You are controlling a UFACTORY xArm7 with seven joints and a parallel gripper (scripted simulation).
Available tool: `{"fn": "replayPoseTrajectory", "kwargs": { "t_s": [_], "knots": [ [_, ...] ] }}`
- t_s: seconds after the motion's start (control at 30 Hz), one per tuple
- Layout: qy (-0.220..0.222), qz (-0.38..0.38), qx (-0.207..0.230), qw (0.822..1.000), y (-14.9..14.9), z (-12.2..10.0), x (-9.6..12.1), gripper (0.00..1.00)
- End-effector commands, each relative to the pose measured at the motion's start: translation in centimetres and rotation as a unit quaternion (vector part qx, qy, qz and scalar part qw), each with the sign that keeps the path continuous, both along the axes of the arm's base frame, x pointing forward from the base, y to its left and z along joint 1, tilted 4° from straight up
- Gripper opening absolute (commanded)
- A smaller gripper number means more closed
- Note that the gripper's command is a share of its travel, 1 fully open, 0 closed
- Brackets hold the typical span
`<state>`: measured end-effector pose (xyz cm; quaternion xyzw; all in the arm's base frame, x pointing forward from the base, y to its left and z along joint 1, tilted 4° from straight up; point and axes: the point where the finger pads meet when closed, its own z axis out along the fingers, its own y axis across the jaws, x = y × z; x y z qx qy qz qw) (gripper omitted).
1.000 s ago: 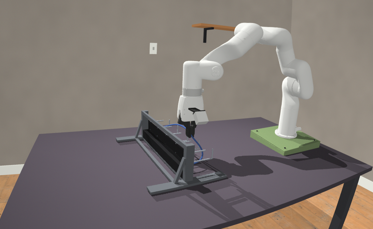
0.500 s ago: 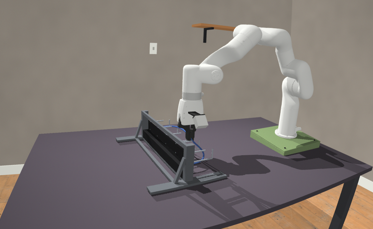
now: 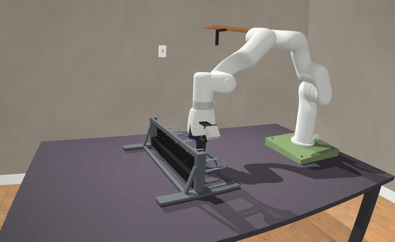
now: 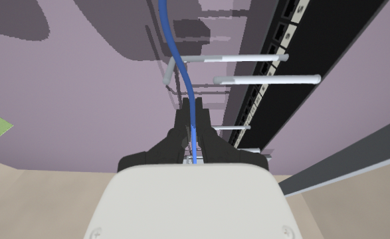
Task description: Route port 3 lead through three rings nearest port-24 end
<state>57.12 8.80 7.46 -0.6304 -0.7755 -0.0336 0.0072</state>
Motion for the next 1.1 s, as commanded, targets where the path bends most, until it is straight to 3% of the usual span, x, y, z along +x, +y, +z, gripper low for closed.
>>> {"fn": "replayPoseTrajectory", "kwargs": {
  "t_s": [0.0, 1.07],
  "knots": [
    [-0.002, 0.0, 0.0, 1.0, 0.04, -0.18, 0.16, 0.0],
    [-0.002, 0.0, 0.0, 1.0, 0.09, -0.91, 0.21, 0.0]
  ]
}}
